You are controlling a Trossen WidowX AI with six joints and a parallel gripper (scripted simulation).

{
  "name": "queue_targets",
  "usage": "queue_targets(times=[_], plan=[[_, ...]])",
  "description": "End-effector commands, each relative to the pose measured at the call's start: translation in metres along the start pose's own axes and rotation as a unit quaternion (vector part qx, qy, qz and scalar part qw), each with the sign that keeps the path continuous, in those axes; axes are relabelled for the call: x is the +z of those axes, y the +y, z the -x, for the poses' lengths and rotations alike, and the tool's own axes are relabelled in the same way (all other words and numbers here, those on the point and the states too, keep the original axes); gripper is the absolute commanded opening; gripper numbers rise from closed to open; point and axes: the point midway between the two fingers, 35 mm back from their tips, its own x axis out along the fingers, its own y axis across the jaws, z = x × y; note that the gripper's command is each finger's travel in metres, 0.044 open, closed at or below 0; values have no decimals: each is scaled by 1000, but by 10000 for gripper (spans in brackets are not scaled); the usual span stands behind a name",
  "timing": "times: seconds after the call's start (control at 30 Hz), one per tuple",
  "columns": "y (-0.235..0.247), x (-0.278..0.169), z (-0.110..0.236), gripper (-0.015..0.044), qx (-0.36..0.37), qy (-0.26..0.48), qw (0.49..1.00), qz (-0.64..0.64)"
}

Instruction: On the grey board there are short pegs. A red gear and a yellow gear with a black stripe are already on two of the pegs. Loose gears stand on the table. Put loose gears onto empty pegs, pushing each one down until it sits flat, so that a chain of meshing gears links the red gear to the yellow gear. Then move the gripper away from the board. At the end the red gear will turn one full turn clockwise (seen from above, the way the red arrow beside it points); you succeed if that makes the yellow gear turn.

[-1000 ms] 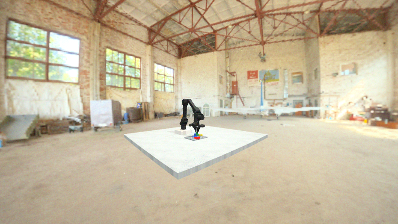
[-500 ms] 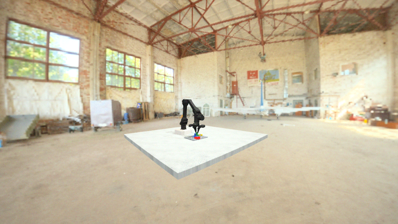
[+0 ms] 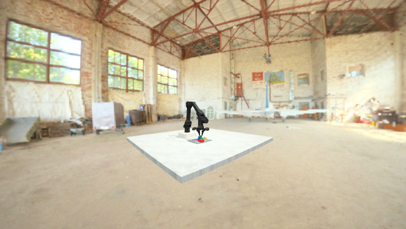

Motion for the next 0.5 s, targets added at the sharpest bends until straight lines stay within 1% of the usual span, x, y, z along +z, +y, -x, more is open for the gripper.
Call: queue_targets(times=[0.0, 0.1, 0.3, 0.4, 0.43, 0.47], plan=[[0, 0, 2, 140, -1, -1, 1000, -28], [0, 1, 6, 140, -1, -1, 999, -43], [1, 1, 43, 140, 0, -1, 997, -74], [0, 0, 49, 140, 0, -1, 997, -79], [0, 0, 42, 166, -4, 2, 997, -71], [0, 0, 50, 193, -4, 2, 997, -71]])
